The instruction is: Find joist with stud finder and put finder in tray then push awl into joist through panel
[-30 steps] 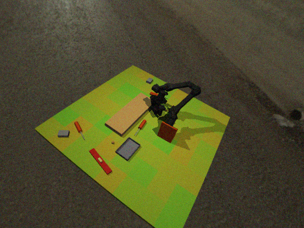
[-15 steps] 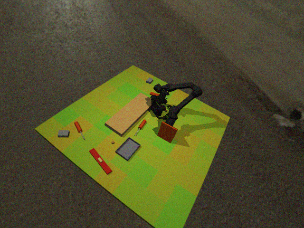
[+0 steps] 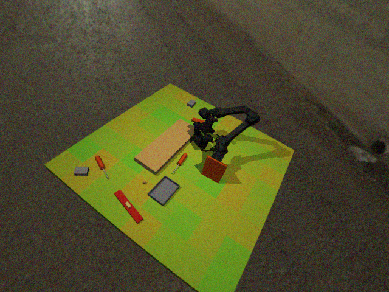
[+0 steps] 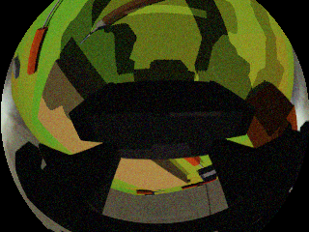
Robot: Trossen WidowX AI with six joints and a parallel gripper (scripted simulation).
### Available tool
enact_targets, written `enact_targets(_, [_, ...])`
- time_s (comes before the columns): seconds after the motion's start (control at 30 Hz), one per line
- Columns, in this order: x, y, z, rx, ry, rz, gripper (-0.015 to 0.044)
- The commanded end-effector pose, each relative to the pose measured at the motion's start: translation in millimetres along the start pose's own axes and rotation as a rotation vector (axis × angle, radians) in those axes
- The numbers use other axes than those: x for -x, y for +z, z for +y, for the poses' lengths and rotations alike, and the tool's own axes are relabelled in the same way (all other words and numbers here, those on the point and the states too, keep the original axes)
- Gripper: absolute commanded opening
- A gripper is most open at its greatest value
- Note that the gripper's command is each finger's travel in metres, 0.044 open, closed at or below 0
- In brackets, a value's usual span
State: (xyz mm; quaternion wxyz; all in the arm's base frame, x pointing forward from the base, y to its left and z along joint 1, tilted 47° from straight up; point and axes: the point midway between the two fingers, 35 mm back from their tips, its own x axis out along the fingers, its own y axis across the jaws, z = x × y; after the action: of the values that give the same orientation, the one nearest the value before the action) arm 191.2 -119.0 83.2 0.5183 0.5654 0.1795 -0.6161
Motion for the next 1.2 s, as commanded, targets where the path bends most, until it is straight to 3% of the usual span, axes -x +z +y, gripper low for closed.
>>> enact_targets(0.0, [1.6,-0.4,1.2,0.002,0.01,0.025,0.0])
enact_targets(1.17, [1.6,3.9,1.5,0.009,0.013,0.186,0.0])
